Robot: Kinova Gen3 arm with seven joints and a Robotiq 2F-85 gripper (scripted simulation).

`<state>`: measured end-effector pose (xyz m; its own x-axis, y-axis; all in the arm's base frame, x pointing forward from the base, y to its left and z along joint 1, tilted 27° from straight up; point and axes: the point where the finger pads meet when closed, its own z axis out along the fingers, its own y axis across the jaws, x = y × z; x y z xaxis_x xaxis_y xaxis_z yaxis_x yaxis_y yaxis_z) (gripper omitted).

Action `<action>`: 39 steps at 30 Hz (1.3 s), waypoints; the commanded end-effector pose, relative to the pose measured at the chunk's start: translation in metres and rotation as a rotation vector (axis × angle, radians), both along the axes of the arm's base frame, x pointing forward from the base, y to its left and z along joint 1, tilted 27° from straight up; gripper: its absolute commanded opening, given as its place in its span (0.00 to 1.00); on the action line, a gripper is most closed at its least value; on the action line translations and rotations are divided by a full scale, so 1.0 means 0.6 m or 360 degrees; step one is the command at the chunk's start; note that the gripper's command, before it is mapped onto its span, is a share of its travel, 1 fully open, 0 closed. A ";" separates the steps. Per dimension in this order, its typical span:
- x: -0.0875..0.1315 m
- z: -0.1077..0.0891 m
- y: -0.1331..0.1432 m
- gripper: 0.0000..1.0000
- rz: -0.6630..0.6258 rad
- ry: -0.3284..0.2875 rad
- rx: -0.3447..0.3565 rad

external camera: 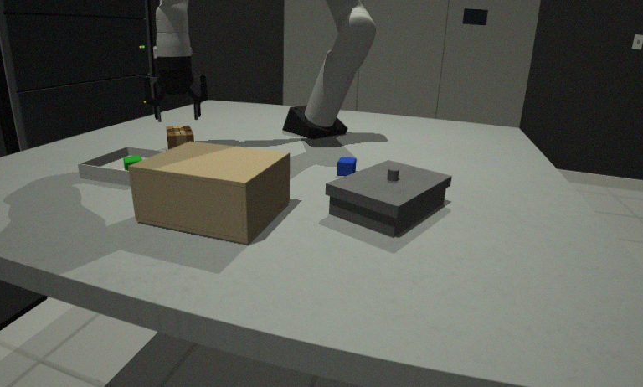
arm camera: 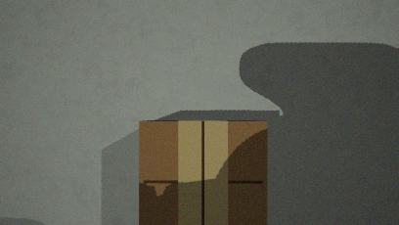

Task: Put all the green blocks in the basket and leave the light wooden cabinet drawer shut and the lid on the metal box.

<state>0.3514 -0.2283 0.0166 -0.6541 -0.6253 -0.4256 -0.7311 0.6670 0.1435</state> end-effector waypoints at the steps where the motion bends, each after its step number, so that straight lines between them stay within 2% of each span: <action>1: 0.002 0.001 0.003 0.93 -0.0004 0.0000 0.0005; 29: 0.004 -0.014 0.008 0.93 -0.0006 0.0002 0.0004; 39: 0.009 -0.037 0.015 0.93 -0.0010 0.0000 -0.0005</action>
<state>0.3546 -0.2234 -0.0005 -0.6555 -0.6268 -0.4211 -0.7296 0.6695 0.1392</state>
